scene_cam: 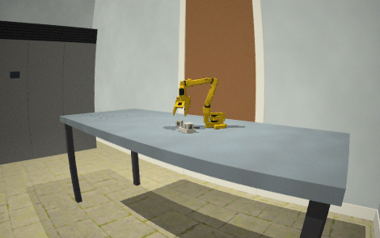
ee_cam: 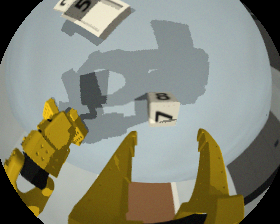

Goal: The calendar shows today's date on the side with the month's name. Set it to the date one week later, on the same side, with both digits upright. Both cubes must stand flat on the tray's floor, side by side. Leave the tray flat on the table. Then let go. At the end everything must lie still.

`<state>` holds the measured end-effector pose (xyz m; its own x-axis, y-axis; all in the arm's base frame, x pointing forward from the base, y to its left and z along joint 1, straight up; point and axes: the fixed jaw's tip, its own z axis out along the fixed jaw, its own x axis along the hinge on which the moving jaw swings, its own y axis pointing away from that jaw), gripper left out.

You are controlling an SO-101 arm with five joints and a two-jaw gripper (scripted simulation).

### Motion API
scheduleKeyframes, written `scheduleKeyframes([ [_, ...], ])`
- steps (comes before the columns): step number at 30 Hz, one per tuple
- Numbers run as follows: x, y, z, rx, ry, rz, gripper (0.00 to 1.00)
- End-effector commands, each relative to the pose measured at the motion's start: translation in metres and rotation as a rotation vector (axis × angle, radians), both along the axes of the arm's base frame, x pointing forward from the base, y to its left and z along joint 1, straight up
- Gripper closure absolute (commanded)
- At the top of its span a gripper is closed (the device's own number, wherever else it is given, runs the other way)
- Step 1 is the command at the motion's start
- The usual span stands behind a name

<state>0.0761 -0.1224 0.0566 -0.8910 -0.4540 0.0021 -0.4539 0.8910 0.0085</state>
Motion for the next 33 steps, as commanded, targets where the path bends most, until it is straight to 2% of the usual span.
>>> scheduleKeyframes([
  [1, 0.002, -0.004, 0.002, -0.023, -0.016, 0.002, 0.65],
  [11, 0.002, -0.004, 0.001, -0.023, -0.016, 0.002, 0.65],
  [22, 0.002, -0.005, -0.006, -0.023, -0.016, 0.002, 0.65],
  [33, 0.003, -0.005, -0.024, -0.023, -0.016, 0.002, 0.65],
])
